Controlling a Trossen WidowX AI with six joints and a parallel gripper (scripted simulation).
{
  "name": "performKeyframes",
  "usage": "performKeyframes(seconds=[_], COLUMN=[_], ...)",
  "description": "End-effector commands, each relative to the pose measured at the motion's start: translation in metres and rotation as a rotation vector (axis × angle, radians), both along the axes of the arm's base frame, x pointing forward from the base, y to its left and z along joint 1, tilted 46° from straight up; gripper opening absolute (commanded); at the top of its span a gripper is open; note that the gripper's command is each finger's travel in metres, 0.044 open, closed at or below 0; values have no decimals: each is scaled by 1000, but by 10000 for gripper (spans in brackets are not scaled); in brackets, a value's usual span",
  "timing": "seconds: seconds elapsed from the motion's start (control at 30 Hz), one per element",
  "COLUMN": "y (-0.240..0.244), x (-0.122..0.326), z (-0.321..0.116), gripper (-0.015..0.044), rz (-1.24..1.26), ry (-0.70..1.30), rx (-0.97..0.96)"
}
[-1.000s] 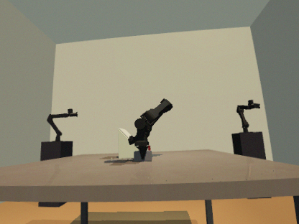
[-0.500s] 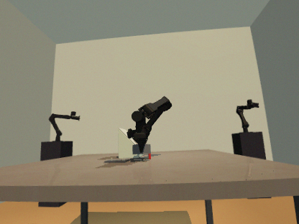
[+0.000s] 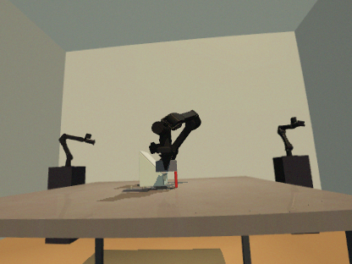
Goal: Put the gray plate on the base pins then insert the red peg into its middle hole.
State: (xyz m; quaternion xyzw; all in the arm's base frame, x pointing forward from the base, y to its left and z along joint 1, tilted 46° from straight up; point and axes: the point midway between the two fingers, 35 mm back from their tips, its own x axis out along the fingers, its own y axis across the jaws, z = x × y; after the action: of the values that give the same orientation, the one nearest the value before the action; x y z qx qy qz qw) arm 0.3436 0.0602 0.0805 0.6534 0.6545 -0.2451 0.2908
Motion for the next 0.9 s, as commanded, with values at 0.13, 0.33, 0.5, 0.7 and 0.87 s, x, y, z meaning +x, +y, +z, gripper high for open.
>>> performKeyframes(seconds=[0.13, 0.33, 0.5, 0.7, 0.87], y=[-18, -30, -35, -40, -45], x=[-3, -8, -10, -6, -2], z=[18, 32, 37, 21, 6], gripper=[0, 0, 0, 0, 0], rz=[7, 14, 16, 10, 4], ry=[2, 9, 12, 18, 23], rx=[-4, 0, 3, 2, 1])
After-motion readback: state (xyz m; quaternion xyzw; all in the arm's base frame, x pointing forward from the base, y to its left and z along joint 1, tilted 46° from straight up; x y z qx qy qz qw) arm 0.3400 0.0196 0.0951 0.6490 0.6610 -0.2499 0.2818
